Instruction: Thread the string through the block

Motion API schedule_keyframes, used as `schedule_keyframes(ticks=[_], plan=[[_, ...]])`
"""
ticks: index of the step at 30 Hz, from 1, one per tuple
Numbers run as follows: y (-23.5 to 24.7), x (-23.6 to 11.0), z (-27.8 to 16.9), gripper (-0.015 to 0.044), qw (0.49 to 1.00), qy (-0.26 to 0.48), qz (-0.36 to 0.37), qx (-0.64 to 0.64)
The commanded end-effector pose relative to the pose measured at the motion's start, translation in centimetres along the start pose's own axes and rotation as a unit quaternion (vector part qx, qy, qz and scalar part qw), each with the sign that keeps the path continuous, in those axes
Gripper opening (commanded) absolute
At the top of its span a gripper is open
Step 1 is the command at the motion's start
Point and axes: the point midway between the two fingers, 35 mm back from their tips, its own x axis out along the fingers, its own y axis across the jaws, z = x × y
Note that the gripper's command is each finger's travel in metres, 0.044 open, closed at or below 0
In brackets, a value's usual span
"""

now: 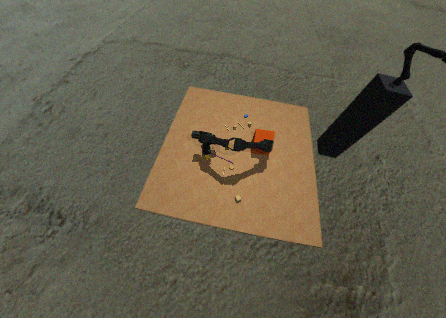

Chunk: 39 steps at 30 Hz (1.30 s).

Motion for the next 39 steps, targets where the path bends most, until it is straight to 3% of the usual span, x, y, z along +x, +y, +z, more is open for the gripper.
schedule_keyframes(ticks=[1, 39], plan=[[0.5, 0.2, 0.3, 0.0, 1.0, 0.001, -0.001, 0.0], [1.2, 0.6, 3.5, 0.0, 1.0, 0.0, -0.001, 0.001]])
